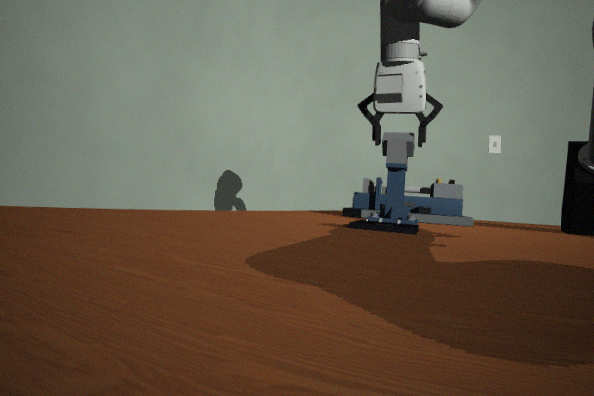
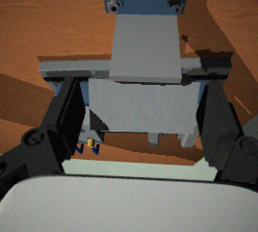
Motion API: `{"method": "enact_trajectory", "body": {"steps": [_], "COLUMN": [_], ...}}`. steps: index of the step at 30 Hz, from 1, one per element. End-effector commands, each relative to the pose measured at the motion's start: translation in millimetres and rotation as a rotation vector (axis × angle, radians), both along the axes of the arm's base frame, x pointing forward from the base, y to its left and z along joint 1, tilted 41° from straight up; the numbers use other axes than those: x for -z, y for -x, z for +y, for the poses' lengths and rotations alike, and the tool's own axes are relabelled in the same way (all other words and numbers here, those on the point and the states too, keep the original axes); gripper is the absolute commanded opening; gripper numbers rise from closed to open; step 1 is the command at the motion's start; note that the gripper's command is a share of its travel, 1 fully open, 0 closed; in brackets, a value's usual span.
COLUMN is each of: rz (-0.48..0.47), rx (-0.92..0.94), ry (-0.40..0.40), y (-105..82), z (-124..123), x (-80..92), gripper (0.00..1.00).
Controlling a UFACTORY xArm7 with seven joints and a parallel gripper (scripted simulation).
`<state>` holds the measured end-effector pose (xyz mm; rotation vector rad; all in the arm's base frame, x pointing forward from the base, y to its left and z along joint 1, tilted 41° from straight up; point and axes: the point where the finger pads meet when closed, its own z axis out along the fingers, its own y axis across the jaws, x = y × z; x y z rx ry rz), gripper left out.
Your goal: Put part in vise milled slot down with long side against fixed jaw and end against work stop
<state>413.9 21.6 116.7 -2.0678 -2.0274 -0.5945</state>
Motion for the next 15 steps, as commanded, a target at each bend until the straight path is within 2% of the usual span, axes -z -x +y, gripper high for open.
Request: {"method": "enact_trajectory", "body": {"steps": [1, 15], "rz": [0.004, 0.011], "rx": [0.013, 0.028], "ry": [0.061, 0.169], "y": [-0.7, -0.6], "z": [-0.8, 0.4], "x": [-1.0, -1.3], "gripper": [0.89, 0.89]}}
